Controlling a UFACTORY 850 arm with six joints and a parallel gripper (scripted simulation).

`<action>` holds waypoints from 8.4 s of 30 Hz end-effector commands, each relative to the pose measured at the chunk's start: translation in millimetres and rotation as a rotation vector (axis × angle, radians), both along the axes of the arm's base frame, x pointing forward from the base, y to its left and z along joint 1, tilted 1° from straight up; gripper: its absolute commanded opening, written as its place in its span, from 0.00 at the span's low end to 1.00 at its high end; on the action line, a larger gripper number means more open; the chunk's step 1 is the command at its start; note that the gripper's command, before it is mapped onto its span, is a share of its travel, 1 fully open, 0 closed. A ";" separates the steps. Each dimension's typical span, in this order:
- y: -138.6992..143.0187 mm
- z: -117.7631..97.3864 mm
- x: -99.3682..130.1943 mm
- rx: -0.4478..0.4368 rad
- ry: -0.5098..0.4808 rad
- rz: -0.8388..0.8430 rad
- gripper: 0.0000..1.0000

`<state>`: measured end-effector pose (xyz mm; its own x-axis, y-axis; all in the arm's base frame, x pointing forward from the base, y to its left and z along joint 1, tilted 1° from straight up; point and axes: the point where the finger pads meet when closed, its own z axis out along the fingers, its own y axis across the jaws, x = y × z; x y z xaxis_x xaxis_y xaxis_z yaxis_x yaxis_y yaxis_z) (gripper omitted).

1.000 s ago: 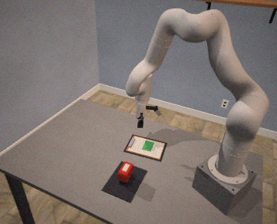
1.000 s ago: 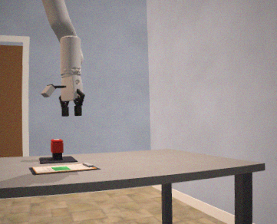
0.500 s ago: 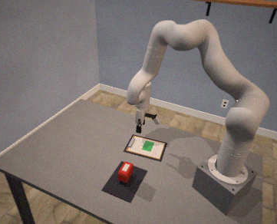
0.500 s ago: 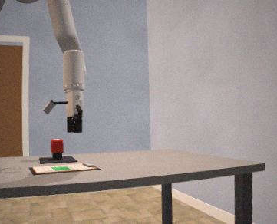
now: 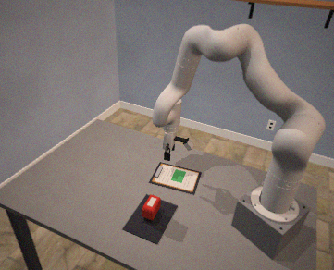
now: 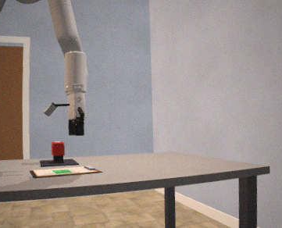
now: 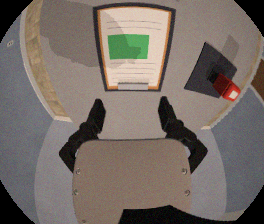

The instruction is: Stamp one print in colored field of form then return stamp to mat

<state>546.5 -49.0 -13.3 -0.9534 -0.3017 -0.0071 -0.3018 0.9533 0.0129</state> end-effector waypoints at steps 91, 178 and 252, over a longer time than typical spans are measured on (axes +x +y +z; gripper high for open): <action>155.4 43.4 -49.5 -0.006 -0.022 1.447 0.97; 290.4 -77.5 -92.4 -0.006 -0.022 1.447 0.35; 134.9 -39.2 -63.0 -0.012 -0.018 1.512 0.35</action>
<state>476.8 141.7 -53.0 0.2167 -0.9762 0.0001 -0.9762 -0.2167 -0.0034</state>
